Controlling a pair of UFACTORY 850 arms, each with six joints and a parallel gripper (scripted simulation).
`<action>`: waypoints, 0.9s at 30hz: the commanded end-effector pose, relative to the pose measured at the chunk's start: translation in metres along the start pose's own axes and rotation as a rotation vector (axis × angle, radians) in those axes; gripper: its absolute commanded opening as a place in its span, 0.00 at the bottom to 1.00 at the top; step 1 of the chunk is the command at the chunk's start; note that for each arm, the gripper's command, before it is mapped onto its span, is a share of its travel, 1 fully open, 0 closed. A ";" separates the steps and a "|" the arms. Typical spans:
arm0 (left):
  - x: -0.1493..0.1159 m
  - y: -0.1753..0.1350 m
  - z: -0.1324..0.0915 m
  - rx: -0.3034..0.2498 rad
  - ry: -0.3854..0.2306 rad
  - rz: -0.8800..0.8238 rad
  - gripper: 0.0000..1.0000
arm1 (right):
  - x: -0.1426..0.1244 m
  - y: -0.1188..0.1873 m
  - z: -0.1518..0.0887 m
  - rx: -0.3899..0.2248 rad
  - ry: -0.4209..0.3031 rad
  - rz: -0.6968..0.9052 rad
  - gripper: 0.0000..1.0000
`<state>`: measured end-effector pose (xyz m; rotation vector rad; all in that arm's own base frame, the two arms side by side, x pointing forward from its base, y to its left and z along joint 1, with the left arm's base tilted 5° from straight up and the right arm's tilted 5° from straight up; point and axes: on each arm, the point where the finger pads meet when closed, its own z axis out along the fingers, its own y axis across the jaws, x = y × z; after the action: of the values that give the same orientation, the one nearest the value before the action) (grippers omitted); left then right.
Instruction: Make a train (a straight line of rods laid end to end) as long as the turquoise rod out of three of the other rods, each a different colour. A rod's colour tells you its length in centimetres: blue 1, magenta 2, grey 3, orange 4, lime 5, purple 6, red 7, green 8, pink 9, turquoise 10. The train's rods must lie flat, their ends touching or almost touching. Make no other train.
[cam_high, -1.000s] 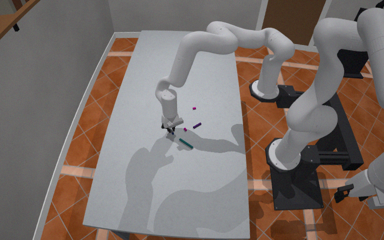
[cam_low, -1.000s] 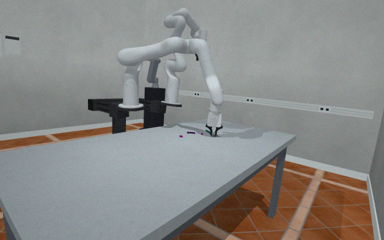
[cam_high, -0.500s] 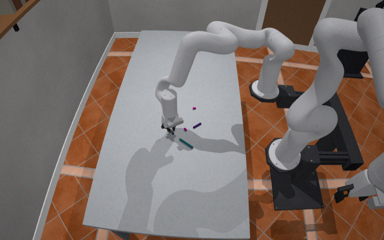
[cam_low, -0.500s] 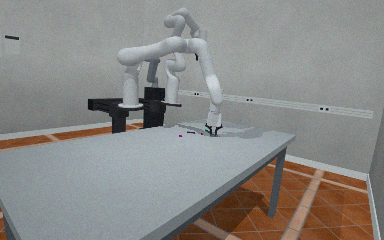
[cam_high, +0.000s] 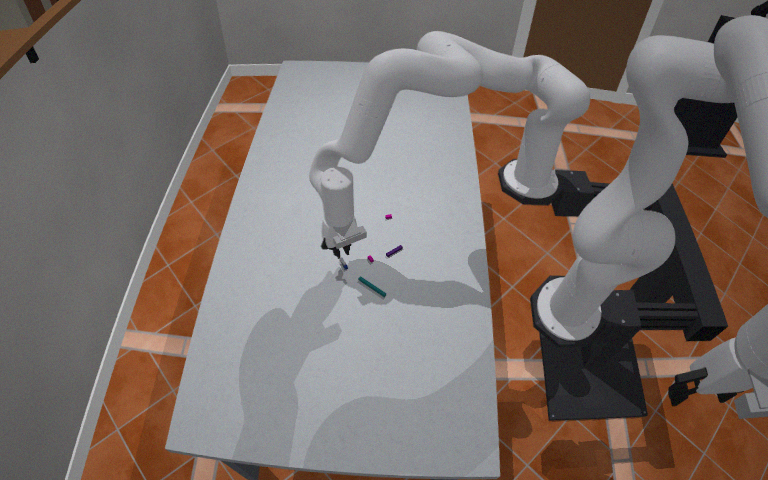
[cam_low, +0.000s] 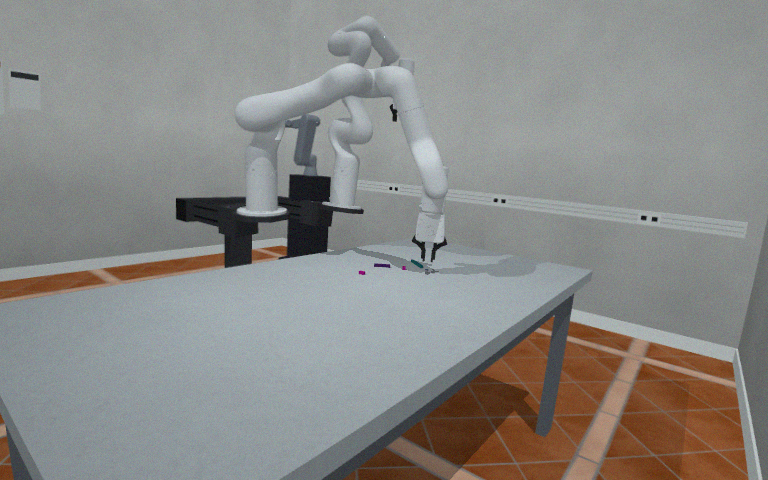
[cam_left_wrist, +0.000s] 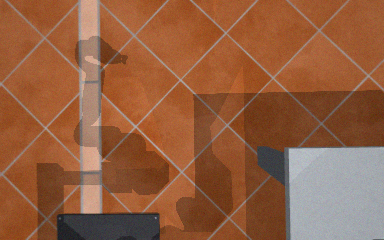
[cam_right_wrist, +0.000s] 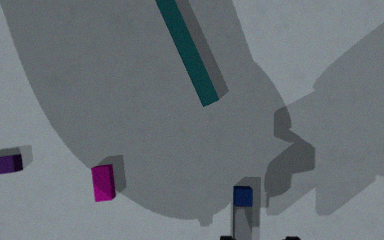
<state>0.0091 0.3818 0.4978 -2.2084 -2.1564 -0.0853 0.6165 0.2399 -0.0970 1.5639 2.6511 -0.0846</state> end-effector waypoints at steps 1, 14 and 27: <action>0.000 0.000 -0.001 0.000 0.002 0.000 1.00 | 0.000 0.001 -0.031 -0.002 0.000 0.000 0.26; 0.000 0.000 -0.001 0.000 0.002 0.000 1.00 | 0.000 0.001 -0.050 -0.002 0.000 0.000 1.00; 0.000 0.000 -0.001 0.000 0.002 0.000 1.00 | 0.000 0.001 -0.050 -0.002 0.000 0.000 1.00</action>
<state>0.0091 0.3818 0.4978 -2.2084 -2.1564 -0.0853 0.6147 0.2435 -0.0481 1.5640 2.6513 -0.0848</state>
